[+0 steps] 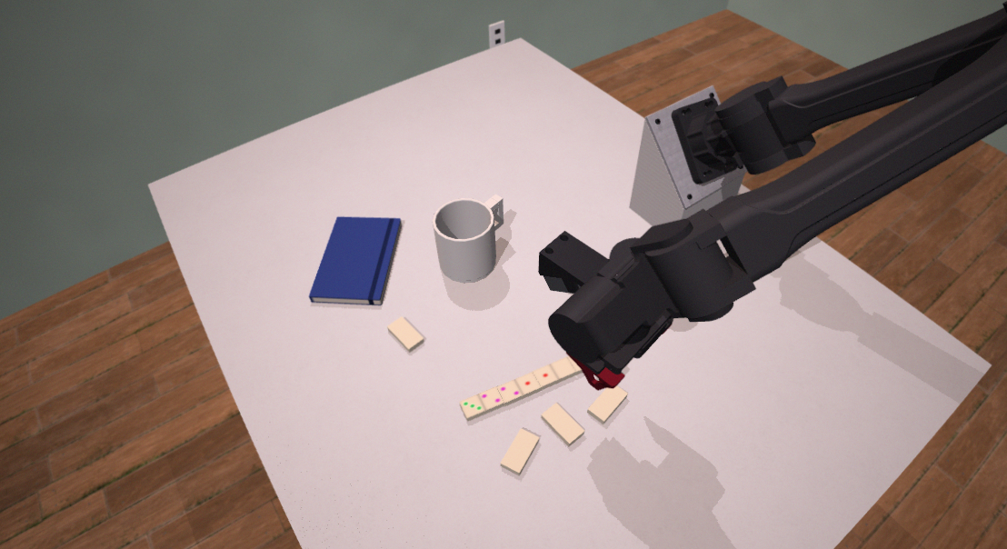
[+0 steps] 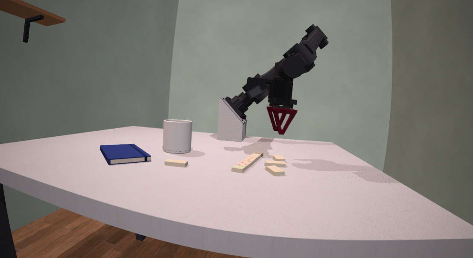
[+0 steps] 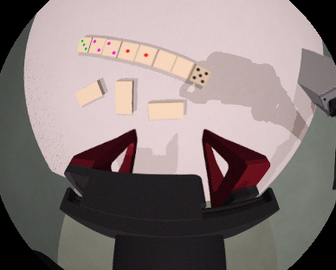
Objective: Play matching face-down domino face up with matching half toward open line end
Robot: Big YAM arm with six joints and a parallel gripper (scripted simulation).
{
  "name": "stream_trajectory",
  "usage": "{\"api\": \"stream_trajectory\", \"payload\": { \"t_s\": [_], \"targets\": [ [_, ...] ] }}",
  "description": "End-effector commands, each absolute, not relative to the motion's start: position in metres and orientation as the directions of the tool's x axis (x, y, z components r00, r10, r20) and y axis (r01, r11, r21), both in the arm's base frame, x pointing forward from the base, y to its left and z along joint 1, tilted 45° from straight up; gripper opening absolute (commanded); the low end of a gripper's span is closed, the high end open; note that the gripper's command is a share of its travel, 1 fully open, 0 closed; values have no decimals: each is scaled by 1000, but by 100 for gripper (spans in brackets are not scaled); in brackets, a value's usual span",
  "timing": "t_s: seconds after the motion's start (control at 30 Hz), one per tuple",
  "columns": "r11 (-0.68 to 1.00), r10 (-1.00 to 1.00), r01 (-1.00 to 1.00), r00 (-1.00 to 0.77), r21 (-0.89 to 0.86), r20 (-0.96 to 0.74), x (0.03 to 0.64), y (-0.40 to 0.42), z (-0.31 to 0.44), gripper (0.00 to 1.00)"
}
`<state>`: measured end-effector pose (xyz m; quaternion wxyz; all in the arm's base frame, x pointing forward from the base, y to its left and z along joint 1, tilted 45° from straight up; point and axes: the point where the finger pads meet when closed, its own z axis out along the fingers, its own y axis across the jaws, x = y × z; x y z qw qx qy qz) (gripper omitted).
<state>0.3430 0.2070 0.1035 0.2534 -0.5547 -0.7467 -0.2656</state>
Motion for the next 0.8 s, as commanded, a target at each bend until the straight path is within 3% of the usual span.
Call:
{"api": "stream_trajectory", "payload": {
  "t_s": [0.0,0.3,0.77],
  "targets": [
    [260,686,957,-278,129,672,344,206,103,71],
    [130,719,986,-164,101,676,356,211,121,71],
    [175,700,977,-212,124,682,353,212,118,71]
  ]
}}
